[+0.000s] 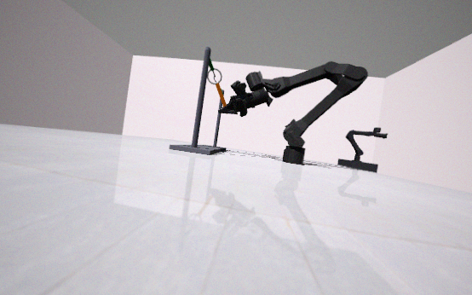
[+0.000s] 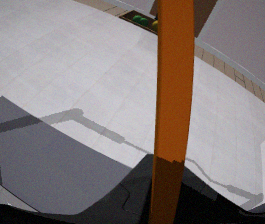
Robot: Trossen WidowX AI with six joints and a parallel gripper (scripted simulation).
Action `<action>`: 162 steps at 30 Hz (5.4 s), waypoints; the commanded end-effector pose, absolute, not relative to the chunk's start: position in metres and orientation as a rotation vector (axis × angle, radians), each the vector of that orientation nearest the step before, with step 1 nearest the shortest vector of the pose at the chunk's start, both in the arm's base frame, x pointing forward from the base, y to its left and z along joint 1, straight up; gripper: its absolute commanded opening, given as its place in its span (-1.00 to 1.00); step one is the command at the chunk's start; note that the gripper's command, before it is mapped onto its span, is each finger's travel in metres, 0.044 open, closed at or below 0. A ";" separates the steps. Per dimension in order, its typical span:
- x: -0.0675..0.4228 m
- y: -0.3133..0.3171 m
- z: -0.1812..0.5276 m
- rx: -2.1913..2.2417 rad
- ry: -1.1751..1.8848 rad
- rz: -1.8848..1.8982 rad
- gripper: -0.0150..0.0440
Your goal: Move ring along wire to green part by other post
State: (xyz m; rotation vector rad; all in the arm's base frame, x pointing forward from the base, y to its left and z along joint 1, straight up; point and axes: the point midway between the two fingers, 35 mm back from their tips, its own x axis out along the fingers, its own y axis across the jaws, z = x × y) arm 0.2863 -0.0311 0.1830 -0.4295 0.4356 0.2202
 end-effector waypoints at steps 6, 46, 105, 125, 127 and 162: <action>0.279 -0.007 0.174 -0.303 0.434 0.161 -1.00; 0.270 0.070 0.168 -0.010 0.435 0.057 -1.00; 0.269 0.102 0.151 -0.007 0.431 0.054 -1.00; 0.269 0.103 0.151 -0.011 0.432 0.058 -0.29; 0.269 0.103 0.151 -0.011 0.432 0.058 -0.11; 0.223 0.100 0.171 -0.007 0.436 0.054 0.05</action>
